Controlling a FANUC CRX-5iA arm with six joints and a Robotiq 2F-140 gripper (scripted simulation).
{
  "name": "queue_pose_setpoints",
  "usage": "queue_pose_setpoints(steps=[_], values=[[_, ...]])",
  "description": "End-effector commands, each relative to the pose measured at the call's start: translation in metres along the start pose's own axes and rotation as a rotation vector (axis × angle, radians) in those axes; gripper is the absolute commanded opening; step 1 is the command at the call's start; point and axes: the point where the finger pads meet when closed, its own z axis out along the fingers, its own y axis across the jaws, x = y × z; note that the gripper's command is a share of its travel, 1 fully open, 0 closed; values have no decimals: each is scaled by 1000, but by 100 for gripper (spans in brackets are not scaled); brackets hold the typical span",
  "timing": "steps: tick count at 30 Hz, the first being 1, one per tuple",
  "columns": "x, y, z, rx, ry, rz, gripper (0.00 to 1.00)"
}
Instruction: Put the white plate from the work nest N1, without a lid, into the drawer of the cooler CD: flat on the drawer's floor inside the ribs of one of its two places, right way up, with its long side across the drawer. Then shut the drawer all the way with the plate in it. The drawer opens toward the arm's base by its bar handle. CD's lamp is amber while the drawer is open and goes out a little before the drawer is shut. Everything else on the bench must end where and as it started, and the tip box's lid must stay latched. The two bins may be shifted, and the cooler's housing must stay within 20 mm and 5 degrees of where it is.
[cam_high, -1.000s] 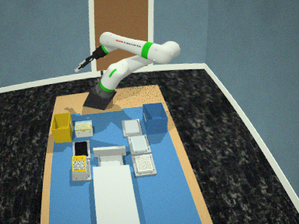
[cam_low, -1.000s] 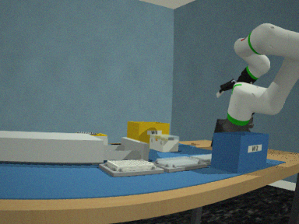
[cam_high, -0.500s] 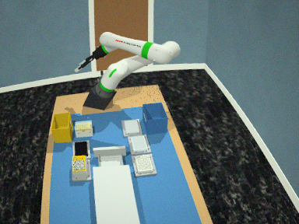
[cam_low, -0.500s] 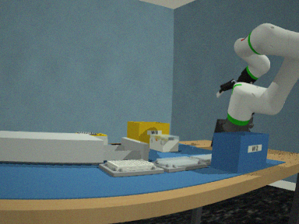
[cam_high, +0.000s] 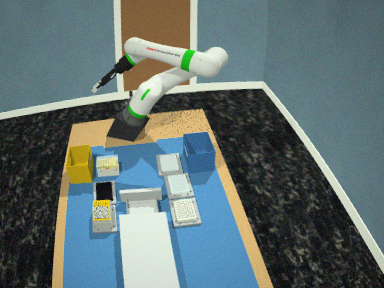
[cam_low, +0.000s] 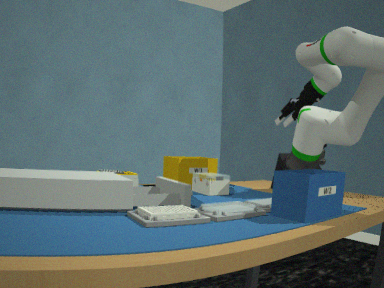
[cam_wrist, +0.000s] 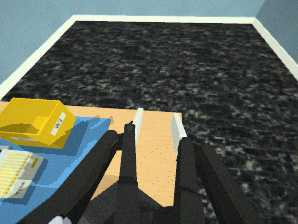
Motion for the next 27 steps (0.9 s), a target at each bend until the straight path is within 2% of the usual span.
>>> queue_pose_setpoints(steps=[1,2,4,6,9,12,16,19,21,24,27], values=[[8,-14,3,10,-7,-27,0],[10,-18,3,27,-20,-52,0],[10,-18,3,27,-20,-52,0],[14,-27,5,58,-41,-96,0],[20,-41,6,58,-41,-96,0],[24,-55,8,105,-76,-166,0],[30,-72,10,105,-76,-166,0],[34,-87,11,151,-112,-236,0],[34,-87,11,151,-112,-236,0],[37,-101,12,151,-112,-236,0],[40,-116,12,196,-150,-307,0]])
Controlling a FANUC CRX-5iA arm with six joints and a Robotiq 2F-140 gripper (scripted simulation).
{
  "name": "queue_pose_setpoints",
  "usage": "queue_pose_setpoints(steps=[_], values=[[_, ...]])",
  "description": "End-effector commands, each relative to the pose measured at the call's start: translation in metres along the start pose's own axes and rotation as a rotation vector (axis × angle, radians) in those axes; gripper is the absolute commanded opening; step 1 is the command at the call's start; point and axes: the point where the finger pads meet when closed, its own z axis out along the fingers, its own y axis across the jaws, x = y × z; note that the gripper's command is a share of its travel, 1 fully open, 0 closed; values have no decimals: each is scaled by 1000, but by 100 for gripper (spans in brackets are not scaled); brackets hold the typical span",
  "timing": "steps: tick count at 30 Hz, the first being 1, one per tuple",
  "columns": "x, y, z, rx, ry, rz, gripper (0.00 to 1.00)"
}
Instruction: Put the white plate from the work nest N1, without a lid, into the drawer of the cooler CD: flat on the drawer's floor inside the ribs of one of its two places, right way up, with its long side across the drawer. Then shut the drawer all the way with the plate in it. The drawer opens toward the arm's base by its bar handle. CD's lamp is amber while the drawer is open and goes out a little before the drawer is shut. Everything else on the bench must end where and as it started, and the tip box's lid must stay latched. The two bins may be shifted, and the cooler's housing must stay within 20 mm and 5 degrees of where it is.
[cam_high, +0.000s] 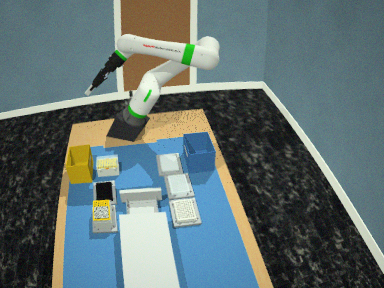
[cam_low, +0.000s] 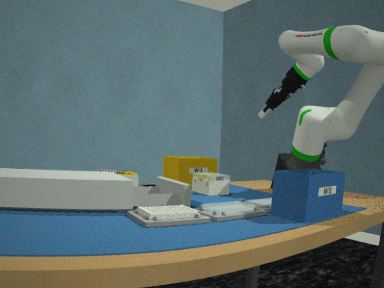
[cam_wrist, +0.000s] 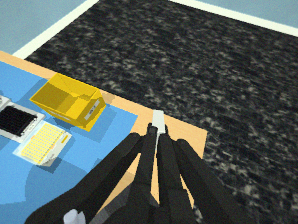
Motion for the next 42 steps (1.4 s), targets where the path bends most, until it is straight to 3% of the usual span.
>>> queue_pose_setpoints(steps=[1,4,7,11,14,20,23,28,31,36,39,42], values=[[10,-17,2,34,-29,-50,0],[16,-30,5,34,-29,-50,0],[21,-44,7,79,-67,-120,0],[24,-53,8,79,-67,-120,0],[28,-68,10,122,-106,-190,0],[34,-92,13,122,-106,-190,0],[36,-107,15,164,-146,-261,0],[39,-121,16,164,-146,-261,0],[40,-136,17,206,-187,-332,0],[42,-158,18,206,-187,-332,0],[42,-173,19,245,-229,-404,0],[41,-188,19,245,-229,-404,0]])
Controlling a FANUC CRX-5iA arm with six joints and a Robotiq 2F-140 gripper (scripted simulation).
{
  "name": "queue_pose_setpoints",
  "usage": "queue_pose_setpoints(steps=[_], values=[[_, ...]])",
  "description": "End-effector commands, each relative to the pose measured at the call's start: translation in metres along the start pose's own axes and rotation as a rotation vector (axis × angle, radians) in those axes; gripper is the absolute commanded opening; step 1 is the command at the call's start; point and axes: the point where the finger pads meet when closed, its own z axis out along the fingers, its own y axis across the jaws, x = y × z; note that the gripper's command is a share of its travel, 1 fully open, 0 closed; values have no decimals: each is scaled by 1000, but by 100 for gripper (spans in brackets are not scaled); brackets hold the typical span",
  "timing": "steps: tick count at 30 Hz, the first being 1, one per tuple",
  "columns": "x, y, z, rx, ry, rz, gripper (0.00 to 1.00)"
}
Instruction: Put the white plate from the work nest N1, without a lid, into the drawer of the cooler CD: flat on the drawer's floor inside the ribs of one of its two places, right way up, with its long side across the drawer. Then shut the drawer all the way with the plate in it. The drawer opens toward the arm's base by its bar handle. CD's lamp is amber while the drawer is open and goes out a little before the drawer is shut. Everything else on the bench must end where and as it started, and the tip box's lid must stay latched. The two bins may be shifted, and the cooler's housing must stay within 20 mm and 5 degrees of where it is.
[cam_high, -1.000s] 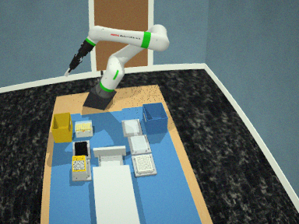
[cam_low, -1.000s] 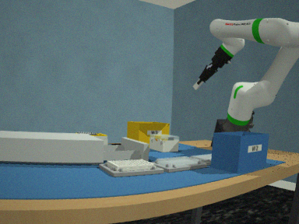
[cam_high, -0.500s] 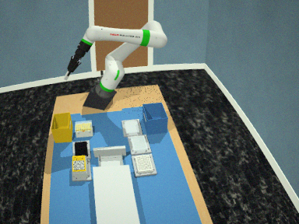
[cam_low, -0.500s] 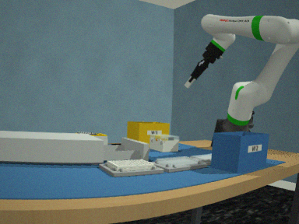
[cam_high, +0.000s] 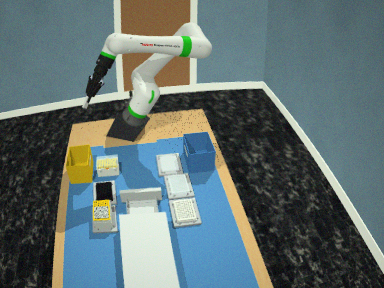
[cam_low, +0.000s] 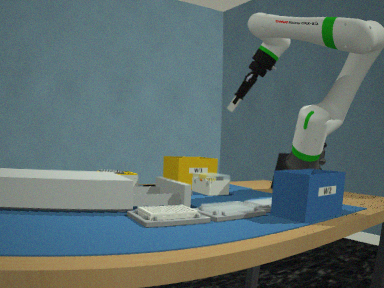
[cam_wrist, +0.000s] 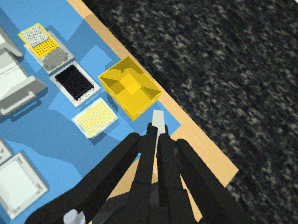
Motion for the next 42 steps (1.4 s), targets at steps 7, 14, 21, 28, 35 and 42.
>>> queue_pose_setpoints(steps=[7,14,21,28,35,42], values=[[13,-34,8,45,-51,-93,0],[22,-66,15,83,-96,-164,0],[26,-89,20,109,-129,-216,0],[30,-123,25,144,-174,-287,0],[31,-157,30,179,-221,-359,0],[30,-182,33,188,-234,-379,0]])
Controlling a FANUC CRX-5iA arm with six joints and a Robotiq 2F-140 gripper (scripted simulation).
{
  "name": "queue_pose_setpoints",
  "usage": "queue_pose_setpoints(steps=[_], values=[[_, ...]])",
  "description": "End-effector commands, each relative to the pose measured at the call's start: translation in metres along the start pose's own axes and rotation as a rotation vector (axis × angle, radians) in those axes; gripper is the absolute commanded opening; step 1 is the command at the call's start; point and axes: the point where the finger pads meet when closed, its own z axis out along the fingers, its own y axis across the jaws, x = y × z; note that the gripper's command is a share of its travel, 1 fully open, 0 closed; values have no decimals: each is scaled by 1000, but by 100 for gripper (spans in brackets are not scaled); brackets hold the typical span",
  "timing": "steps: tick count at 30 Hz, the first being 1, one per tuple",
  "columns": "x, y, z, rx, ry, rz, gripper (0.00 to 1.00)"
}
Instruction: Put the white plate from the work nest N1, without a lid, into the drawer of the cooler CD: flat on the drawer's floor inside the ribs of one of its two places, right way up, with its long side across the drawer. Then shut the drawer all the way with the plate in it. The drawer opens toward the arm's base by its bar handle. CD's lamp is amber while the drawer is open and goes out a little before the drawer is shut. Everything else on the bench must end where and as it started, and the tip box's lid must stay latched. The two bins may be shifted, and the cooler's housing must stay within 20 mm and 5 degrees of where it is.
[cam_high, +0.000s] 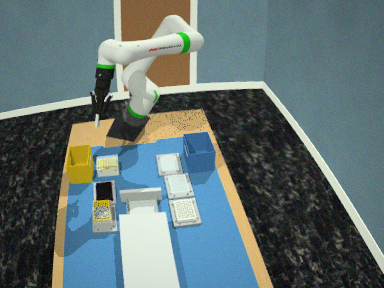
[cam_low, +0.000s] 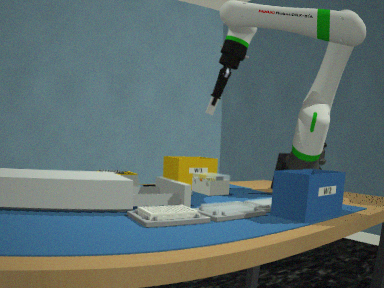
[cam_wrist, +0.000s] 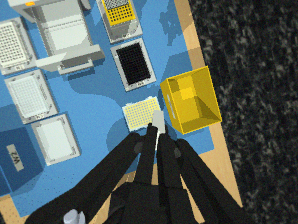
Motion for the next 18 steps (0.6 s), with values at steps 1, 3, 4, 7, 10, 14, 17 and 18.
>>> queue_pose_setpoints(steps=[1,3,4,7,10,14,17,18], values=[[7,-15,4,11,-15,-19,0],[10,-25,6,32,-46,-65,0],[11,-29,7,32,-46,-65,0],[16,-43,11,32,-46,-65,0],[19,-57,15,64,-94,-136,0],[21,-67,17,64,-94,-136,0],[24,-81,21,75,-112,-162,0],[25,-86,22,86,-130,-188,0]])
